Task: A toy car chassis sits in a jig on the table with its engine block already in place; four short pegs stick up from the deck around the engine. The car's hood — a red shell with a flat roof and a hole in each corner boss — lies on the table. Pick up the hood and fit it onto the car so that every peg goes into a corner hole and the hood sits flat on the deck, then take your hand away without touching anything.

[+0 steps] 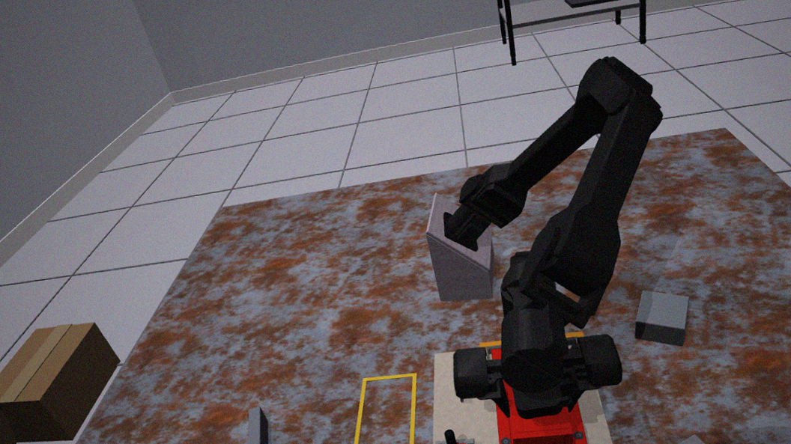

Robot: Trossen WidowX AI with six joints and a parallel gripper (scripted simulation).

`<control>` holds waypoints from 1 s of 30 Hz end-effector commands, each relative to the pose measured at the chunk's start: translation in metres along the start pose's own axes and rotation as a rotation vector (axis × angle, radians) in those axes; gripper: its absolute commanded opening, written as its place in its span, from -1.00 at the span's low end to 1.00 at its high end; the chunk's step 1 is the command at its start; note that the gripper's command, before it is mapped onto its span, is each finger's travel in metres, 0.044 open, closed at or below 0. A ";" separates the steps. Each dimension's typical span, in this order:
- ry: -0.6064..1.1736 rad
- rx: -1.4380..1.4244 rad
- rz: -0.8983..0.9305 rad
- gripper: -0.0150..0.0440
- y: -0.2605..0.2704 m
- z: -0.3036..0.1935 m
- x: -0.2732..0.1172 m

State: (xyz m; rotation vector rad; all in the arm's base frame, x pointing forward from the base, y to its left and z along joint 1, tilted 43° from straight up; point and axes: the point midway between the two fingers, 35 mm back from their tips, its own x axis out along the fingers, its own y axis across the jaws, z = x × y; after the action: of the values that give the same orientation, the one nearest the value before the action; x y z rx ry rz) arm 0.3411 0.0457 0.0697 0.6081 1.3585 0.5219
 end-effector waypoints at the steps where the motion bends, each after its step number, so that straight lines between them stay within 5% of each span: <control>1: -0.001 0.003 0.005 -0.49 0.000 0.000 0.001; 30: -0.001 0.004 0.006 -0.49 0.000 0.000 0.011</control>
State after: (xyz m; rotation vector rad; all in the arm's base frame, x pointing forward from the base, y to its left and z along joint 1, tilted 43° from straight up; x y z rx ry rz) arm 0.3438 0.0481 0.0658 0.6195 1.3486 0.5156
